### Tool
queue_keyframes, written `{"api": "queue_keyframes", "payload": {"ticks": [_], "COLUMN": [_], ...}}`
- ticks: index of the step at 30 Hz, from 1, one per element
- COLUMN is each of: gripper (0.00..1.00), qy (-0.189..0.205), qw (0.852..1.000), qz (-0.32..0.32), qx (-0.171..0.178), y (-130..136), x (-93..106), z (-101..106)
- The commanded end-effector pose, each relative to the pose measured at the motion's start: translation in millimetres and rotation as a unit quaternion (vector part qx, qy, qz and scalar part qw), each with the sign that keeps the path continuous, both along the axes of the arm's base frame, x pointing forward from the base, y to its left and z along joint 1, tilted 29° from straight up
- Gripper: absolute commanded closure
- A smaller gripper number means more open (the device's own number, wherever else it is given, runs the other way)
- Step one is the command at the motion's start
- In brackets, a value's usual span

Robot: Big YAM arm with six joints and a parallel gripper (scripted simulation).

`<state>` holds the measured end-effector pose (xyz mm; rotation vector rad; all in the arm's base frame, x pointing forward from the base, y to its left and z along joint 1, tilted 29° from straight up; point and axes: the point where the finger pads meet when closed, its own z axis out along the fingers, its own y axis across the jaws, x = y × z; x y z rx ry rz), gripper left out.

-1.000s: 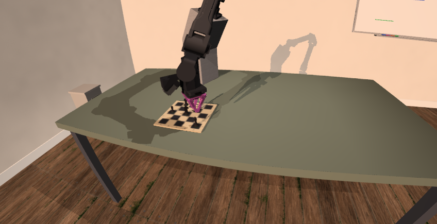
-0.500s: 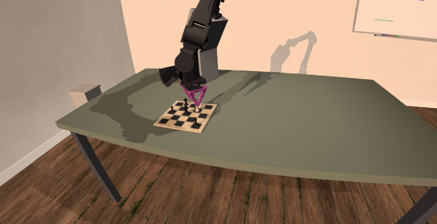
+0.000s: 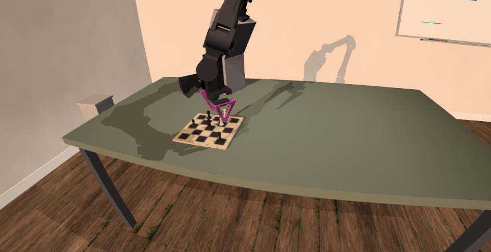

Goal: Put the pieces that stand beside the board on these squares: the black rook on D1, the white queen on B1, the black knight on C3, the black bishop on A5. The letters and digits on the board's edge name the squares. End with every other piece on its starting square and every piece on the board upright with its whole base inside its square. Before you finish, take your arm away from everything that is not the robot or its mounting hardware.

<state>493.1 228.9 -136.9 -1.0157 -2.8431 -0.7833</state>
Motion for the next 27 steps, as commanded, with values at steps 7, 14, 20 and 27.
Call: {"api": "queue_keyframes", "payload": {"ticks": [7, 14, 20, 27], "gripper": [0.0, 0.0, 0.0, 0.0], "qy": [-0.016, -0.012, -0.012, -0.013], "qw": [1.0, 1.0, 1.0, 1.0], "qz": [0.0, -0.005, -0.005, -0.005], "qx": [0.003, 0.002, 0.002, 0.002], "y": [-4, -20, -29, -43], "x": [8.5, 5.4, 2.1, -3.2], "z": [18, 34, 51, 77]}}
